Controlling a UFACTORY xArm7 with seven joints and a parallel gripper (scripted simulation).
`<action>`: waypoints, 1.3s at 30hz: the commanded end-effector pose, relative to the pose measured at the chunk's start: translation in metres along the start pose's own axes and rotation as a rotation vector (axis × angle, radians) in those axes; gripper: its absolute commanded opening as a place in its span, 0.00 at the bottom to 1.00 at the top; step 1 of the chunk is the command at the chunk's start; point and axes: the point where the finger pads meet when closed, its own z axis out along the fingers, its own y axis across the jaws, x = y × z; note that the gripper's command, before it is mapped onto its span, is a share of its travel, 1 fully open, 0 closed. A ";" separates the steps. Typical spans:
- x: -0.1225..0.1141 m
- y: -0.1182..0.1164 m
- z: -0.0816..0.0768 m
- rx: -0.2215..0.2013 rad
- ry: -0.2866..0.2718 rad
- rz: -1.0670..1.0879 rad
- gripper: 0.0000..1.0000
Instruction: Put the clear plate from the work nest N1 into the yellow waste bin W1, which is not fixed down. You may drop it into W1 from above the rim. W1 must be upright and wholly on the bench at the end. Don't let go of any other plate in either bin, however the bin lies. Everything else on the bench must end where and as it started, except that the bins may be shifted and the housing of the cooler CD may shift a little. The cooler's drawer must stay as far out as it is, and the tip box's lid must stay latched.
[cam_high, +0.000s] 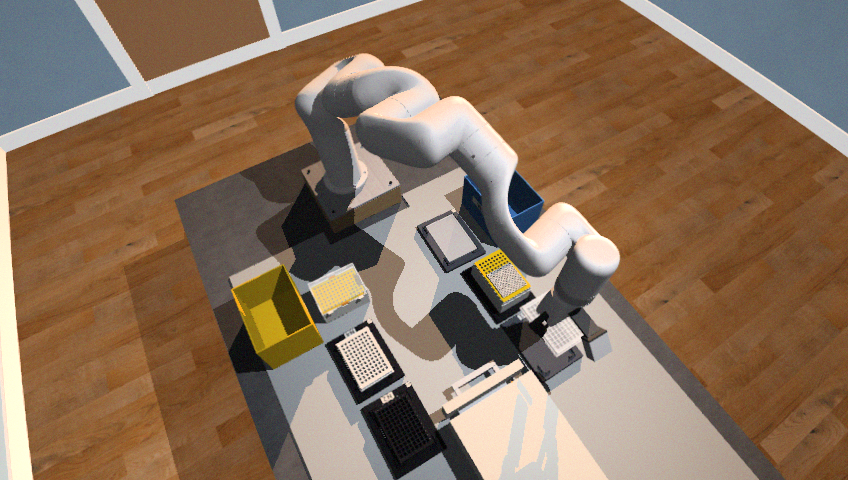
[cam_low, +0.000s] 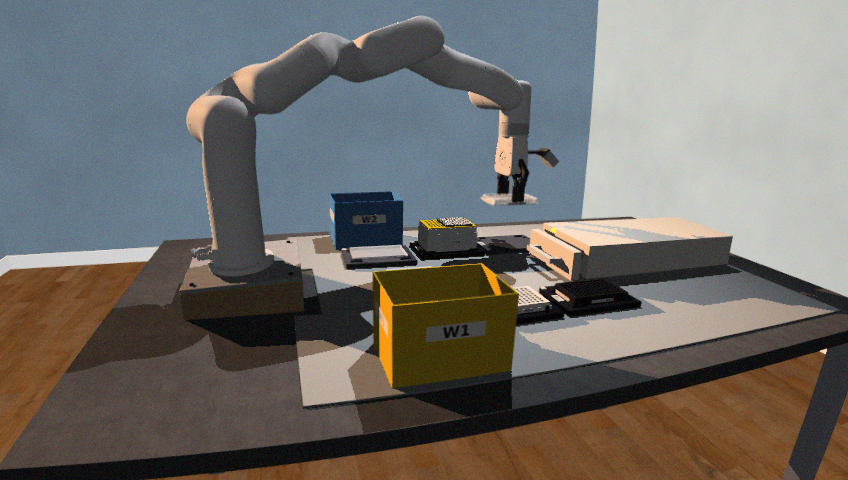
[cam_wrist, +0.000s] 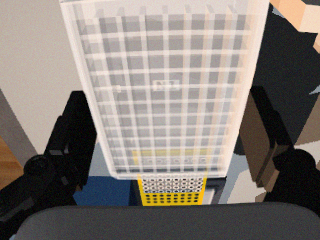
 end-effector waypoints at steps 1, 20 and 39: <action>0.001 0.000 -0.009 0.002 0.006 0.000 0.00; 0.001 0.000 -0.024 0.002 0.006 0.000 0.00; -0.024 0.037 -0.023 0.002 0.006 -0.008 0.00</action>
